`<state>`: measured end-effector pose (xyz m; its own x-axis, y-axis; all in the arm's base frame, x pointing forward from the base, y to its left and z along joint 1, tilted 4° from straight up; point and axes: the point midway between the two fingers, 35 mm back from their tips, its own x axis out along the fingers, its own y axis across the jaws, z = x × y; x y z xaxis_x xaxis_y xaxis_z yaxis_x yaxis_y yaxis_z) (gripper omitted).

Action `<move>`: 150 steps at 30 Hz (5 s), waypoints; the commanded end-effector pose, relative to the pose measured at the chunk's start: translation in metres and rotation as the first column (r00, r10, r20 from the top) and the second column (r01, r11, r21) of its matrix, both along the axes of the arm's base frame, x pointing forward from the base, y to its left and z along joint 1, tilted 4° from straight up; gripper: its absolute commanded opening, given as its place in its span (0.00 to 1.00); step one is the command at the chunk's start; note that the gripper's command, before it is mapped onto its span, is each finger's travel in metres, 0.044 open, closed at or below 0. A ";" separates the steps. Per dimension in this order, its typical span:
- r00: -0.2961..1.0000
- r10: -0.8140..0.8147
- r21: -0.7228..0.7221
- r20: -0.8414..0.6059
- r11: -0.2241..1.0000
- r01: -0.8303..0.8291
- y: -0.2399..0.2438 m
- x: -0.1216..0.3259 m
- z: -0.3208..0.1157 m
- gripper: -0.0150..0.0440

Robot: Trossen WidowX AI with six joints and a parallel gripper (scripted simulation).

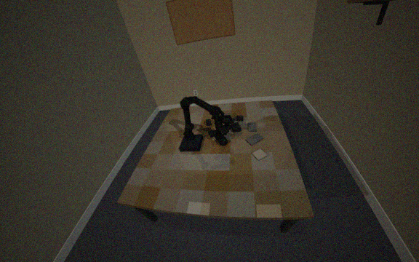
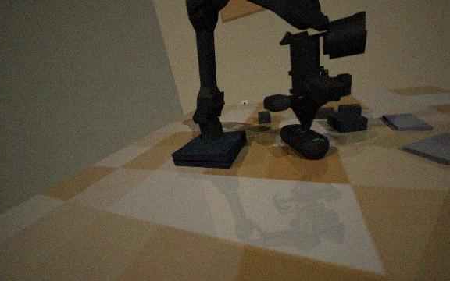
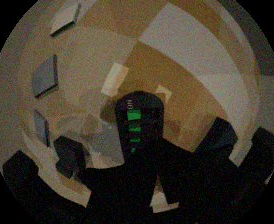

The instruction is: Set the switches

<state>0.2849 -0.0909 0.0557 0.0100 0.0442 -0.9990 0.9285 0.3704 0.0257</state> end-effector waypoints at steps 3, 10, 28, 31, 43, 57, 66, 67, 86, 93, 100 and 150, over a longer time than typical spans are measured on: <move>1.000 0.004 0.003 -0.016 1.000 -0.004 0.001 -0.004 -0.014 0.25; 1.000 0.004 0.003 -0.016 1.000 -0.004 0.002 -0.004 -0.020 0.25; 1.000 0.004 0.003 -0.016 1.000 -0.004 0.002 -0.004 -0.026 0.25; 1.000 0.004 0.003 -0.016 1.000 -0.004 0.002 -0.004 -0.026 0.25; 1.000 0.004 0.003 -0.016 1.000 -0.004 0.002 -0.004 -0.026 0.25; 1.000 0.004 0.003 -0.016 1.000 -0.004 0.002 -0.004 -0.026 0.25; 1.000 0.004 0.003 -0.016 1.000 -0.004 0.002 -0.004 -0.027 0.25; 1.000 0.004 0.003 -0.016 1.000 -0.004 0.002 -0.004 -0.027 0.25; 1.000 0.004 0.004 -0.016 1.000 -0.004 0.011 -0.005 0.021 0.25; 1.000 0.003 0.006 -0.017 1.000 -0.003 0.031 -0.007 0.024 0.25; 1.000 0.002 0.003 -0.012 1.000 -0.002 0.031 -0.005 0.025 0.25; 0.985 -0.015 0.077 0.171 0.997 0.002 0.015 -0.054 -0.041 0.25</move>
